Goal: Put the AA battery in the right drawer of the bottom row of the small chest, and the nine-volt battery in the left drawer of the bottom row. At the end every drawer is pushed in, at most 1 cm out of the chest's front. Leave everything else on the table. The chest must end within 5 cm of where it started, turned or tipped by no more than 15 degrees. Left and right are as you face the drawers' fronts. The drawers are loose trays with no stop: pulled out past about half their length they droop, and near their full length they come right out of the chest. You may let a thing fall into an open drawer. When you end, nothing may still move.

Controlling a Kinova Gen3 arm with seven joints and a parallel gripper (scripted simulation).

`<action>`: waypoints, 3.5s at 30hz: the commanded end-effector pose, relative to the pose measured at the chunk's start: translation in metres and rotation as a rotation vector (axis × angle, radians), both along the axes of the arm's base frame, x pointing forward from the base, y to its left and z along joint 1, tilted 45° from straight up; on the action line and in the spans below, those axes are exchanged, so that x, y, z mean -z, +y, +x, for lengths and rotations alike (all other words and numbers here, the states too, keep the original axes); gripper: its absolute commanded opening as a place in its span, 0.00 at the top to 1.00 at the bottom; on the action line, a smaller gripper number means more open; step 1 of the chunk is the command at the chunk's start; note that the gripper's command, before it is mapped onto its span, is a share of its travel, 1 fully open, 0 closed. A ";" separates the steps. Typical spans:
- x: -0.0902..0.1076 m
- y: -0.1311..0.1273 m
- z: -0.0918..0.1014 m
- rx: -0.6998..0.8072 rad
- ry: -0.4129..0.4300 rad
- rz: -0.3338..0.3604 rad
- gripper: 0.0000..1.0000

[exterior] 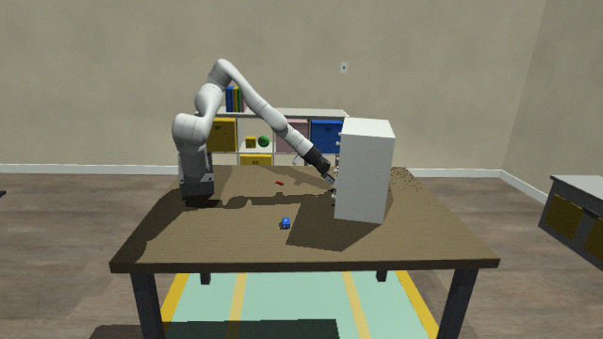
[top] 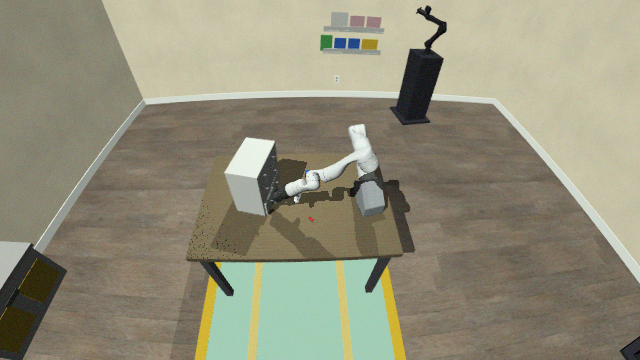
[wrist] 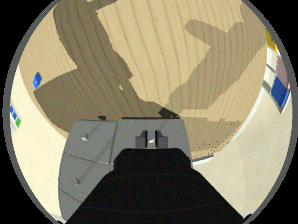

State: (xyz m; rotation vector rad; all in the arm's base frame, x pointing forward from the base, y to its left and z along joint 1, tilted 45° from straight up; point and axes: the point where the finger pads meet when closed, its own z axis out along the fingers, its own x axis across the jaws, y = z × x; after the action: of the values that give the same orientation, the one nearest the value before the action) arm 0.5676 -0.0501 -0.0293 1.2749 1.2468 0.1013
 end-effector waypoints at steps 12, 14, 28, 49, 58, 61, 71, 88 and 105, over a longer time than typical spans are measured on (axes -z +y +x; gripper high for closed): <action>0.005 0.006 -0.015 -0.004 0.002 -0.002 0.63; 0.006 0.007 -0.018 -0.004 0.002 -0.002 0.63; 0.012 0.011 -0.034 -0.004 0.002 -0.002 0.63; 0.017 0.015 -0.048 -0.004 0.002 -0.002 0.63; 0.017 0.015 -0.050 -0.004 0.002 -0.002 0.63; 0.017 0.015 -0.050 -0.004 0.002 -0.002 0.63; 0.017 0.015 -0.050 -0.004 0.002 -0.002 0.63; 0.017 0.015 -0.050 -0.004 0.002 -0.002 0.33; 0.031 0.026 -0.090 -0.004 0.002 -0.002 0.33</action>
State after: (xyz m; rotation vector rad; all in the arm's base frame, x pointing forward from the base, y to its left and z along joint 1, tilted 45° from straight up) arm 0.4820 -0.0367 -0.0608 1.3009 1.2341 0.0871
